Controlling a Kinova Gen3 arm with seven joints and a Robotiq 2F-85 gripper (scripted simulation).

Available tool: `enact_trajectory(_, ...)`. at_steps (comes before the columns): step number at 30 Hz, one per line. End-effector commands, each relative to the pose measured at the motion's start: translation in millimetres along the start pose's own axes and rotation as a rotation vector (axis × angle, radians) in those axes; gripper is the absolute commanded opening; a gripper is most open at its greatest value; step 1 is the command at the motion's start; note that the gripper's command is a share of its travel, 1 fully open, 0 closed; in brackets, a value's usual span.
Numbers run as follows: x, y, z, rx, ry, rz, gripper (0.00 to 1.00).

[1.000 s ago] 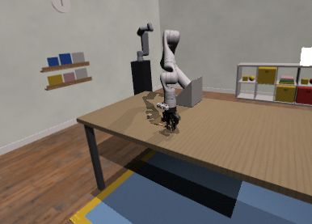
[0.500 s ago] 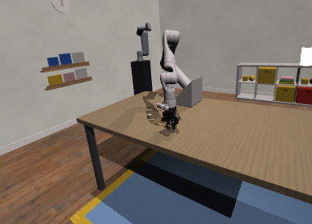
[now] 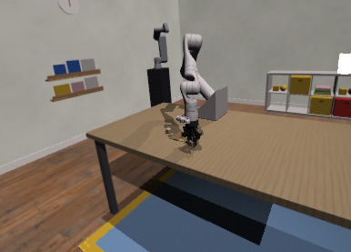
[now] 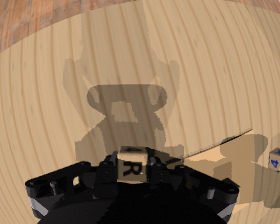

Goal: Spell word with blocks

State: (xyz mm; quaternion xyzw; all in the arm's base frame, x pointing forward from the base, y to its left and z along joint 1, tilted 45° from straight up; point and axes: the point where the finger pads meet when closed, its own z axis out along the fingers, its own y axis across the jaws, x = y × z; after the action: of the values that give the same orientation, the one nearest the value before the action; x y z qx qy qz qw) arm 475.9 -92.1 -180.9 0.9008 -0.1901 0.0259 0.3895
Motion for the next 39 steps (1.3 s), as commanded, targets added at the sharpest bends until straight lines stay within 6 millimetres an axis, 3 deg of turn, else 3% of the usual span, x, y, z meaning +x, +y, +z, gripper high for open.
enact_trajectory(1, -1.0, -3.2, 1.3, 0.008, -0.002, 0.004, 0.26)
enact_trajectory(27, -1.9, -2.3, -0.4, 0.005, -0.005, 0.004, 0.26)
enact_trajectory(31, -2.9, -0.8, -15.0, 0.003, -0.007, 0.004, 0.26)
enact_trajectory(39, 0.3, -3.9, -76.8, 0.014, -0.002, 0.005, 0.26)
